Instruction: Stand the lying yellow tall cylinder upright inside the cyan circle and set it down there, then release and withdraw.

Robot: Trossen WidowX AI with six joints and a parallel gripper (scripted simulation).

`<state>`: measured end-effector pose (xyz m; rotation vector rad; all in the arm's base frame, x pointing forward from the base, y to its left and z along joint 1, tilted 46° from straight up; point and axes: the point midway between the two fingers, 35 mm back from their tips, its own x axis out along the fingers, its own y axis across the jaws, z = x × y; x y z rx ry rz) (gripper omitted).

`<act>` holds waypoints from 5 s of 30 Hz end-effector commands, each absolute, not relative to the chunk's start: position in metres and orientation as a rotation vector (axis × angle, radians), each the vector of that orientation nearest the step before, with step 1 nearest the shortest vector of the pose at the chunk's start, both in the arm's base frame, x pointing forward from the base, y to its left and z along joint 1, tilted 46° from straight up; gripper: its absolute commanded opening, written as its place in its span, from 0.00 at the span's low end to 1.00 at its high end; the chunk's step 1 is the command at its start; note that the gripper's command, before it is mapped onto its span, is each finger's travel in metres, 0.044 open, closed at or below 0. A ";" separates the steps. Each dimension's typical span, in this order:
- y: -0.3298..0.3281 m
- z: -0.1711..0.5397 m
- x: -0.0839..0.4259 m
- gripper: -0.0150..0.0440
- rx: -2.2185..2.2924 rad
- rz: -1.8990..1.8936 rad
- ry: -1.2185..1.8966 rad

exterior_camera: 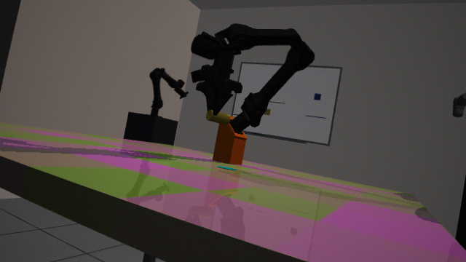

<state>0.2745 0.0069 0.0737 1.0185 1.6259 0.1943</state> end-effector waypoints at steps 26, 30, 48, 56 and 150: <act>0.057 0.118 0.246 0.43 0.903 0.317 1.606; 0.058 0.115 0.243 0.43 0.878 0.298 1.613; 0.062 0.103 0.235 0.43 0.769 0.210 1.629; 0.064 0.097 0.232 0.43 0.723 0.170 1.628; 0.065 0.067 0.224 0.43 0.384 -0.224 1.296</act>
